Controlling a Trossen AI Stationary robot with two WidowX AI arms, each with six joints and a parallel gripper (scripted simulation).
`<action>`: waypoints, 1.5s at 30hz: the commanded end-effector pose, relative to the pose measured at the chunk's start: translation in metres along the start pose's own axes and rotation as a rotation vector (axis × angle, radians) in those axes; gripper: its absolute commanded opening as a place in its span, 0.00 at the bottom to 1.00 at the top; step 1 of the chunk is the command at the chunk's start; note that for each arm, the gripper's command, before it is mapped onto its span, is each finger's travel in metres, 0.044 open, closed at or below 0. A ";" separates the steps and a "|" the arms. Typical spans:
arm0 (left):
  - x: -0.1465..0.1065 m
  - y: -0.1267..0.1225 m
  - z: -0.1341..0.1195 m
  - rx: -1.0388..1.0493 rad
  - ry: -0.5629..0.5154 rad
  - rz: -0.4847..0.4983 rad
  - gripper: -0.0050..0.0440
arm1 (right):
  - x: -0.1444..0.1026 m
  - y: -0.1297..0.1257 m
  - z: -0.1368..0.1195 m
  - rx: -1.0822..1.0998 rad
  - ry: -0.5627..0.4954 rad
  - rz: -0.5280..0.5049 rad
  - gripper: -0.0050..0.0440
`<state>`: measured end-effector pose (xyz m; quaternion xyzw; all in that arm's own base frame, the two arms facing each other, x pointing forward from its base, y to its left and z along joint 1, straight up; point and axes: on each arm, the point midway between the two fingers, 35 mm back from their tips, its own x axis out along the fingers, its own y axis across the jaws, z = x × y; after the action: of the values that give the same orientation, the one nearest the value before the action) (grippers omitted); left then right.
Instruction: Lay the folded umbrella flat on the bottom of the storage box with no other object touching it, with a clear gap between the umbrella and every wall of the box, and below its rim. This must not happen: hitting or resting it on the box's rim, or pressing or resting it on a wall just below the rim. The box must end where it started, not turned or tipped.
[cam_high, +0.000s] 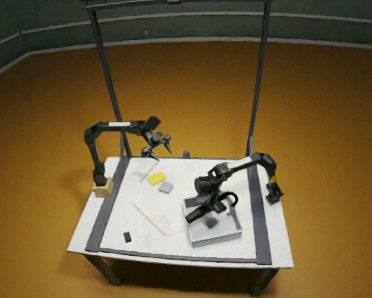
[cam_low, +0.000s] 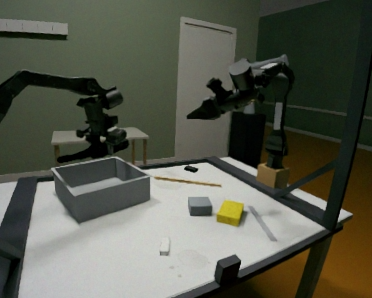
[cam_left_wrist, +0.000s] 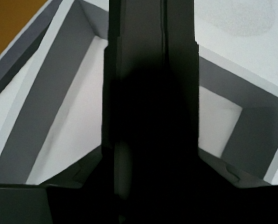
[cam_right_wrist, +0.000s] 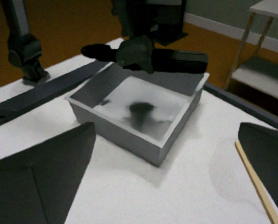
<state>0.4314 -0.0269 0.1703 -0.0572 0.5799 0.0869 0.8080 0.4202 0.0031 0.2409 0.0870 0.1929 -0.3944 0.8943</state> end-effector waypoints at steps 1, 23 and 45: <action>-0.013 -0.002 0.010 -0.074 -0.041 0.011 0.00 | -0.005 0.000 0.010 0.026 -0.016 0.005 0.92; -0.019 0.000 0.008 -0.474 -0.054 0.134 0.00 | -0.005 -0.001 0.009 0.022 -0.013 0.006 0.92; 0.007 0.000 0.003 -0.467 -0.039 0.145 0.00 | -0.005 -0.001 0.009 0.022 -0.013 0.006 0.92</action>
<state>0.4319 -0.0274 0.1477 -0.1929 0.5500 0.2807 0.7625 0.4197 0.0028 0.2406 0.0860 0.1936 -0.3955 0.8937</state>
